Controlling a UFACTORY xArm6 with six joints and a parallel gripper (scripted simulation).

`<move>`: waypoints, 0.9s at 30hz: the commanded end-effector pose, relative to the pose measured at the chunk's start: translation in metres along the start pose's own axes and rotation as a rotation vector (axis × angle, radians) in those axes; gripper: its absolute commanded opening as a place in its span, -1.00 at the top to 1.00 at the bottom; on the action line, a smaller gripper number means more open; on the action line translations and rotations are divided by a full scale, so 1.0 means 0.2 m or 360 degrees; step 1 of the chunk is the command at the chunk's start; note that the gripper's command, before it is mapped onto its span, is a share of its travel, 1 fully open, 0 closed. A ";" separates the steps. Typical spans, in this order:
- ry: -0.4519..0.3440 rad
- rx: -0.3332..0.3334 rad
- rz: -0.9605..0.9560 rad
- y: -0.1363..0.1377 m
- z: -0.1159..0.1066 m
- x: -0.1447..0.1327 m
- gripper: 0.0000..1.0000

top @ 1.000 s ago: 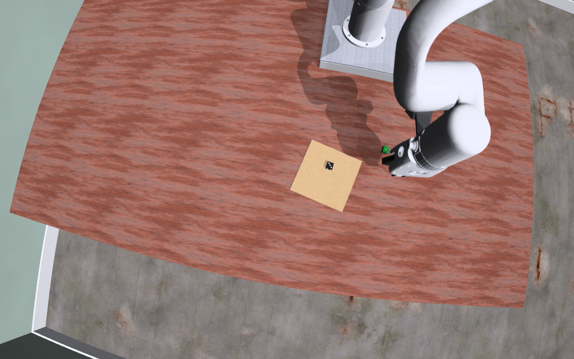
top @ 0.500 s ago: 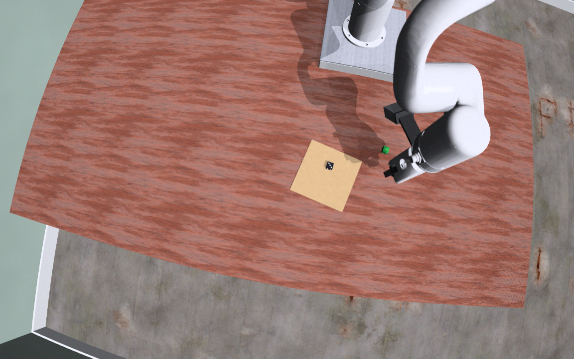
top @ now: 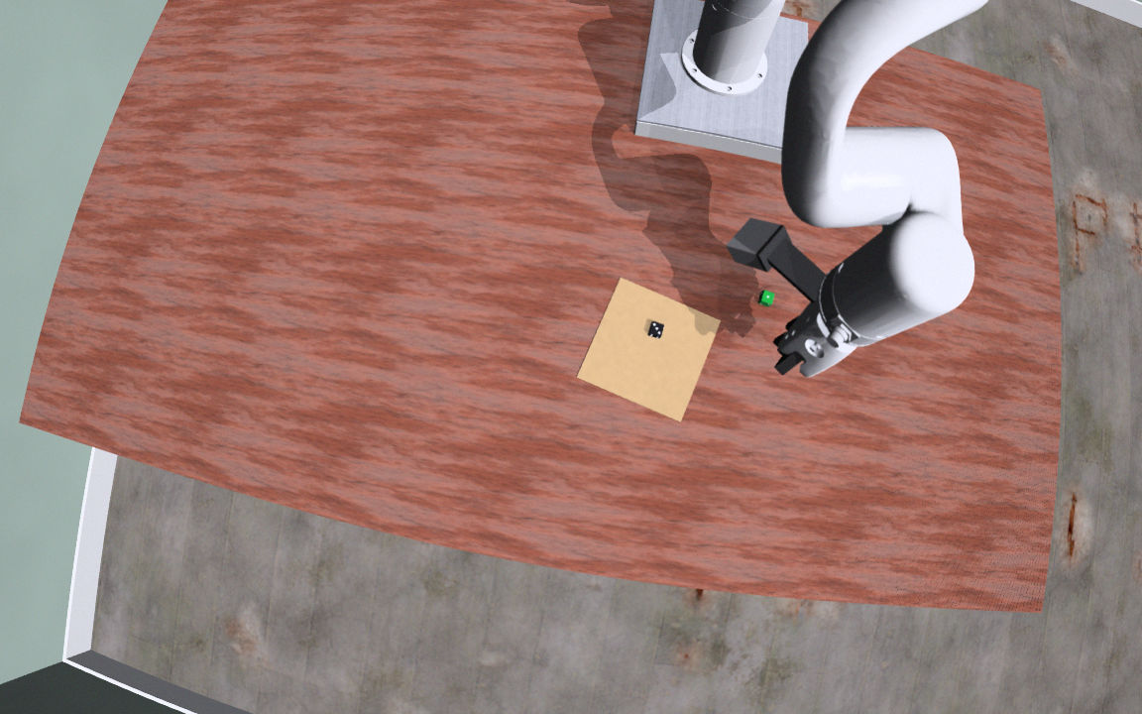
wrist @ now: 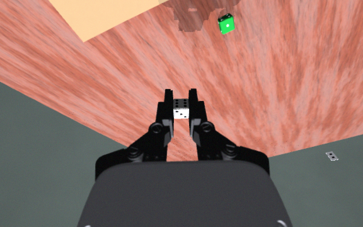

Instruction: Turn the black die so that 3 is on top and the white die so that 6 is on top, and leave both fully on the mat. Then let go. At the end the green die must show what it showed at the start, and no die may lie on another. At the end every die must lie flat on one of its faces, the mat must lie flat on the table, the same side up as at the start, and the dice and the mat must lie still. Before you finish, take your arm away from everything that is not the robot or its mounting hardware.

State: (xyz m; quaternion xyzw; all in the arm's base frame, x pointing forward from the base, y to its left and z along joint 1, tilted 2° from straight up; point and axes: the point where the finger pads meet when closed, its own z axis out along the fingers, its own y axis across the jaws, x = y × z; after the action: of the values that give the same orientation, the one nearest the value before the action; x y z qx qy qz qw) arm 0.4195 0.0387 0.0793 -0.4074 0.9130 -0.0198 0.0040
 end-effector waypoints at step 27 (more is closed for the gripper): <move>-0.0026 -0.0007 -0.1465 -0.02 0.00 -0.01 0.78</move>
State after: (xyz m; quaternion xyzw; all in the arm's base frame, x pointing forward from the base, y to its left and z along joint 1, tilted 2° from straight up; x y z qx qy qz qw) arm 0.4229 0.0377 0.0778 -0.7233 0.6903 -0.0196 -0.0038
